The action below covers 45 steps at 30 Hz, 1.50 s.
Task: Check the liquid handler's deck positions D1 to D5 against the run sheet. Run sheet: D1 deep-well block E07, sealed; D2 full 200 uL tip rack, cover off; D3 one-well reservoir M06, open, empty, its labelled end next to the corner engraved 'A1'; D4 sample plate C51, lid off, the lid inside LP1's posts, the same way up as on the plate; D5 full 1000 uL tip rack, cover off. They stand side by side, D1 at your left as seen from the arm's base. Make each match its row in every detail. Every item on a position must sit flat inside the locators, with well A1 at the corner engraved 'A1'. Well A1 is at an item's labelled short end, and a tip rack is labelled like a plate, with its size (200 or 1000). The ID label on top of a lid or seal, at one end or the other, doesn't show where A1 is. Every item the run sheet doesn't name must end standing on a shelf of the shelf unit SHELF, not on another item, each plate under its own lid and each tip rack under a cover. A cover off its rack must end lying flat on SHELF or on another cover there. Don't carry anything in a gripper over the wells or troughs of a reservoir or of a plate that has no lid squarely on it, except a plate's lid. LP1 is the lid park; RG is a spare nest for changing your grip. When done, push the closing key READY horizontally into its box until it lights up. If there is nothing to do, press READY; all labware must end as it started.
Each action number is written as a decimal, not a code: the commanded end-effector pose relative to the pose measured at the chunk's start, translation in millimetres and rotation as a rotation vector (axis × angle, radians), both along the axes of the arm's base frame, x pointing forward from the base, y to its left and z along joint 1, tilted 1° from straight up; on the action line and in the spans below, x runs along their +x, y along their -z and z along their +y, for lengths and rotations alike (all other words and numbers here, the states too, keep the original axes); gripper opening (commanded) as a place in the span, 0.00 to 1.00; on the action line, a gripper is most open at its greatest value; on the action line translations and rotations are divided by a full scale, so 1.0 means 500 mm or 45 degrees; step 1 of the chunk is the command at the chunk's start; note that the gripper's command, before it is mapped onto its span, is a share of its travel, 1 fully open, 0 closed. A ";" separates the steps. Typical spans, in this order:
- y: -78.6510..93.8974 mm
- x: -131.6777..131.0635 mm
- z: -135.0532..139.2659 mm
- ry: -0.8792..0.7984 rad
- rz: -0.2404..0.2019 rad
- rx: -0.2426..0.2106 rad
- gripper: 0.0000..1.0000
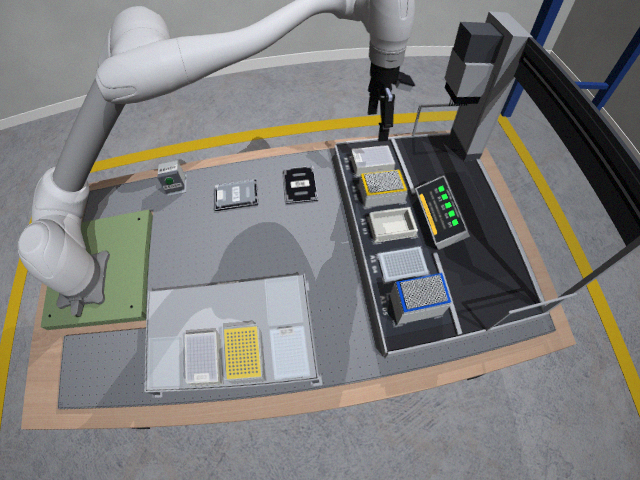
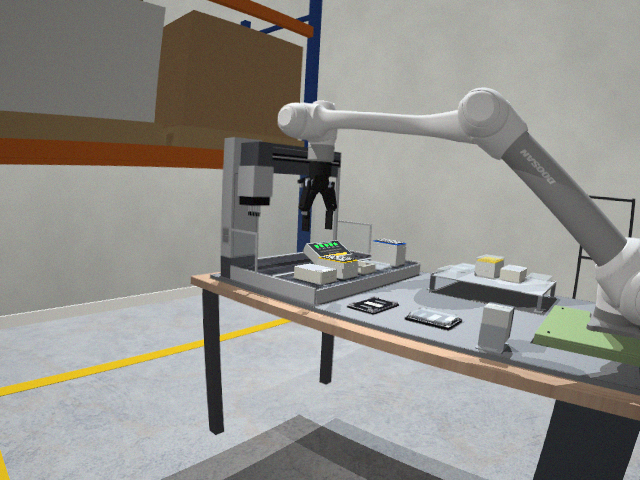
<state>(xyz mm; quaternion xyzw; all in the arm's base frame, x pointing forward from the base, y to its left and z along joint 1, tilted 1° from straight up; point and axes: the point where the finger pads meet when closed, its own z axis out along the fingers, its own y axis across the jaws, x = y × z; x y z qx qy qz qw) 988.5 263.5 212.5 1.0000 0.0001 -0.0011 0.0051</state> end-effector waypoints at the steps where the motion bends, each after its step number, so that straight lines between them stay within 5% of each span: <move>1: -0.024 0.000 0.001 0.000 -0.002 0.001 0.79; 17: -0.116 0.000 0.001 0.000 -0.002 0.001 0.79; 45: -0.118 -0.121 -0.182 -0.002 -0.002 0.001 0.79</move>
